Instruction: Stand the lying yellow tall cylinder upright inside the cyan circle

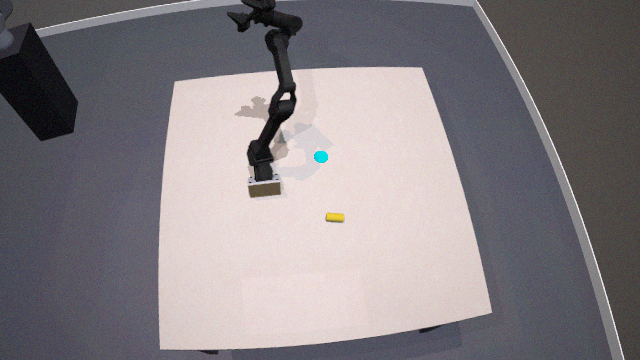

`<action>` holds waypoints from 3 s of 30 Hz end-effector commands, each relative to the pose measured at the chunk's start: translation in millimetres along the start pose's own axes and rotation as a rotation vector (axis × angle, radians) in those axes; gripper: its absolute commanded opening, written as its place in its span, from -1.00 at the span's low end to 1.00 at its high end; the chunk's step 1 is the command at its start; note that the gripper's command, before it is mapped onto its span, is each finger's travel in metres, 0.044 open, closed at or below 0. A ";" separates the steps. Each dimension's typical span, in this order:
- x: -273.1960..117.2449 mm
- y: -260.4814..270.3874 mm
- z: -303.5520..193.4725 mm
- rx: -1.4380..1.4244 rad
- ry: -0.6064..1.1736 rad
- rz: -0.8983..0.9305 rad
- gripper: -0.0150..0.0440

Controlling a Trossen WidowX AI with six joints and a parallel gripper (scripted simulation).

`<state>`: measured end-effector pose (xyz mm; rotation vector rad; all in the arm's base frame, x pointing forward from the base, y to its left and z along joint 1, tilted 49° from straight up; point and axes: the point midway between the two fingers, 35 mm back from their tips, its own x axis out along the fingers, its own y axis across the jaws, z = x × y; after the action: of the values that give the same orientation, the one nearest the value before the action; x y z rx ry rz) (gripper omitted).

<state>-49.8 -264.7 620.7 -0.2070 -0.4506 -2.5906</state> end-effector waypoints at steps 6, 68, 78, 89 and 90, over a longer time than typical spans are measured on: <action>9.7 -16.8 15.1 0.006 -0.085 -0.019 0.56; -318.4 -398.3 198.2 -0.032 -0.787 -1.306 0.56; -421.9 -395.6 175.8 -0.004 -0.878 -1.536 0.56; -528.1 -367.8 129.9 0.057 -0.968 -1.781 0.56; -537.1 -364.2 124.7 0.064 -0.976 -1.802 0.56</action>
<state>205.7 320.0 536.7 -1.7010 -1.4912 -3.8670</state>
